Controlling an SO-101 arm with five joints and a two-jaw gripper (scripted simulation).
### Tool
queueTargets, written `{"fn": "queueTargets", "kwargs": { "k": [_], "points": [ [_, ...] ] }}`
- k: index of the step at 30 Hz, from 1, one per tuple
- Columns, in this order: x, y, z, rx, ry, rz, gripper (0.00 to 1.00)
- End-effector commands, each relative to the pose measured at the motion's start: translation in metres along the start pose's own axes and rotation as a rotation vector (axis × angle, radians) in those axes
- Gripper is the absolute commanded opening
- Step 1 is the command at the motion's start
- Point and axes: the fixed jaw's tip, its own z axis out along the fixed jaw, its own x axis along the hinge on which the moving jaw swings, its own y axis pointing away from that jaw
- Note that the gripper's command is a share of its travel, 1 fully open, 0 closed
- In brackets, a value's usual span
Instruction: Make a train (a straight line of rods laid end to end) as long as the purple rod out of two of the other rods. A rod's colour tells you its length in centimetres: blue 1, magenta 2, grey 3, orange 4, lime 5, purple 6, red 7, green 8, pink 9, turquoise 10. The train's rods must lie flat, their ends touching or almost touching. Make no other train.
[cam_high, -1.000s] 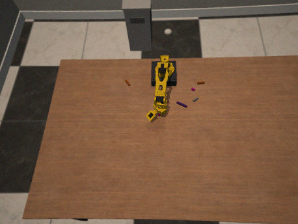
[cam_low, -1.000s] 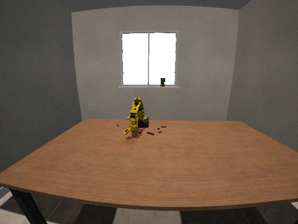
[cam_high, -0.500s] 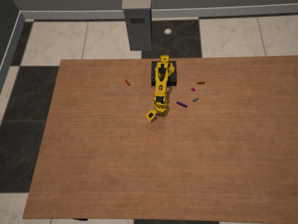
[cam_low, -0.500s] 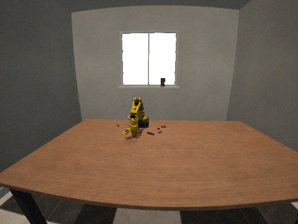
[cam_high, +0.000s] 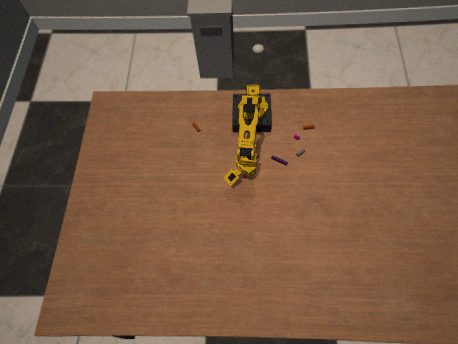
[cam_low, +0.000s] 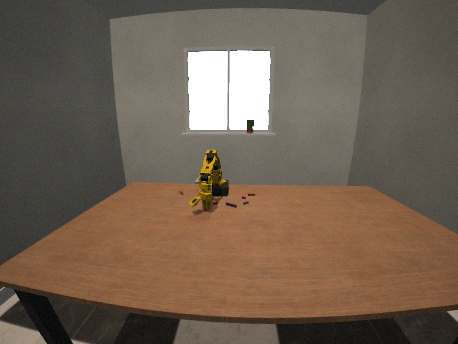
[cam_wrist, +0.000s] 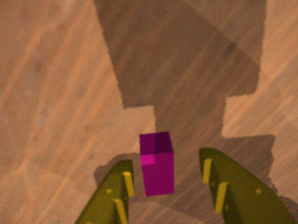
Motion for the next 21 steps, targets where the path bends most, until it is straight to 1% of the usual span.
{"fn": "queueTargets", "kwargs": {
  "k": [1, 11, 21],
  "points": [
    [0.005, -0.0022, 0.0056, 0.016, 0.016, -0.005, 0.12],
    [0.005, -0.0022, 0.0056, 0.016, 0.016, -0.005, 0.05],
    [0.005, -0.0022, 0.0056, 0.016, 0.016, -0.005, 0.01]
  ]
}}
